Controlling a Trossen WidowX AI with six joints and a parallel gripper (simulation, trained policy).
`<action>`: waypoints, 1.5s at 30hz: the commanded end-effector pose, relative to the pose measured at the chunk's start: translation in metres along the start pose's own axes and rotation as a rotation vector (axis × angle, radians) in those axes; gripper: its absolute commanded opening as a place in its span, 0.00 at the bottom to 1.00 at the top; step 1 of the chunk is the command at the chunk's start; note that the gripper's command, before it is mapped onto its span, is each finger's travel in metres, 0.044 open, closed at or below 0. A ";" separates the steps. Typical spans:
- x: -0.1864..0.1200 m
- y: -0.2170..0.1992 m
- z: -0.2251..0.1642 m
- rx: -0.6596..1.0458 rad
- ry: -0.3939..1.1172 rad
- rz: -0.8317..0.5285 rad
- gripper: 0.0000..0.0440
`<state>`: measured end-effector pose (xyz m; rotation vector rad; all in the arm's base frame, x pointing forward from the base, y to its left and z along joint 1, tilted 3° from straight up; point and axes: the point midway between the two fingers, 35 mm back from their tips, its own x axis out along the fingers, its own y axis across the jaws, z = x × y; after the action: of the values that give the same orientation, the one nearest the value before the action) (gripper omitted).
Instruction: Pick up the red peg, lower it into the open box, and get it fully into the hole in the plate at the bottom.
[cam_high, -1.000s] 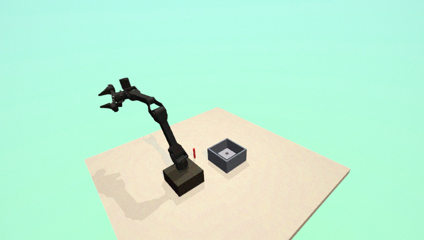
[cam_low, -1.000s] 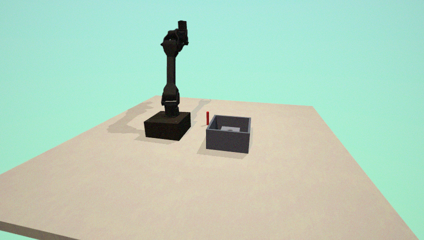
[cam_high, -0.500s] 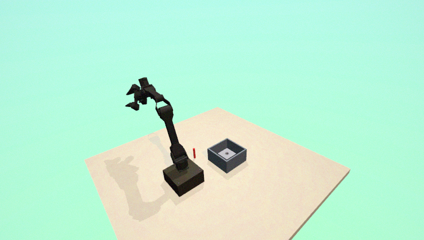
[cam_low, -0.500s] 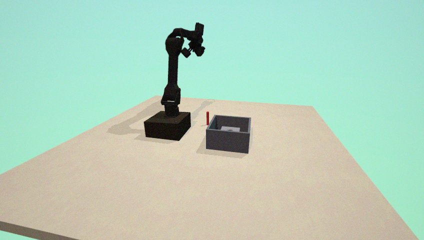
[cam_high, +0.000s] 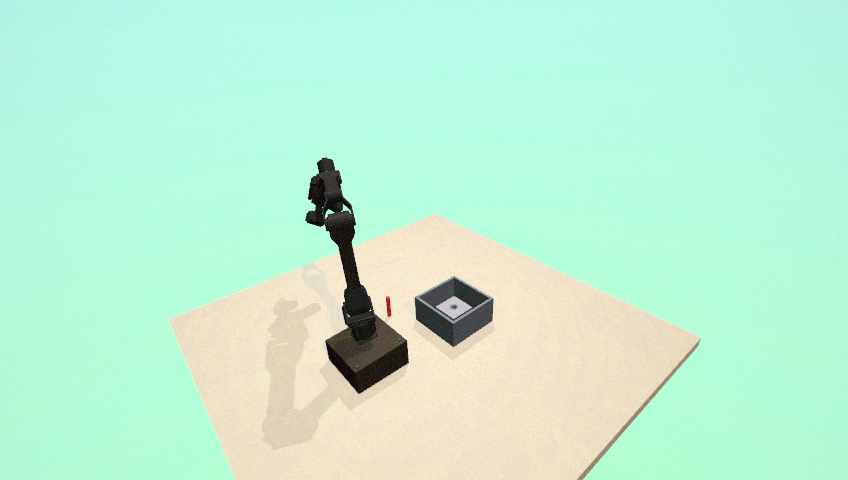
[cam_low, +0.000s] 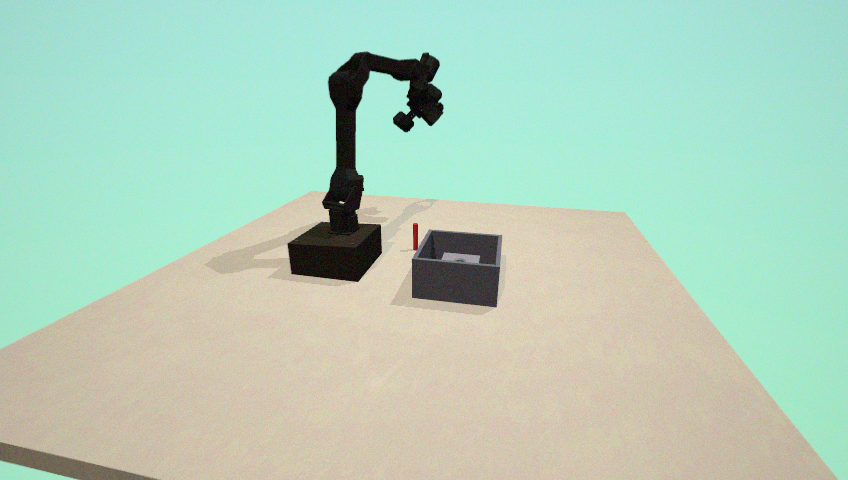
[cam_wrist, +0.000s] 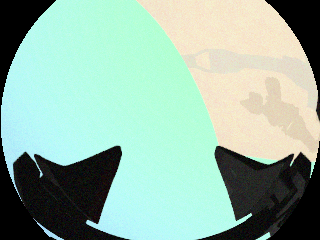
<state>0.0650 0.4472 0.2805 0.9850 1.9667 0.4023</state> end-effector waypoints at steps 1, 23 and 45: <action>-0.018 -0.009 0.034 0.014 -0.108 -0.014 1.00; -0.135 -0.165 0.188 0.241 -0.612 -0.420 1.00; -0.143 -0.274 0.223 0.386 -0.676 -0.761 1.00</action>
<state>0.1591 0.1472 0.0779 0.4469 1.6365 -0.6591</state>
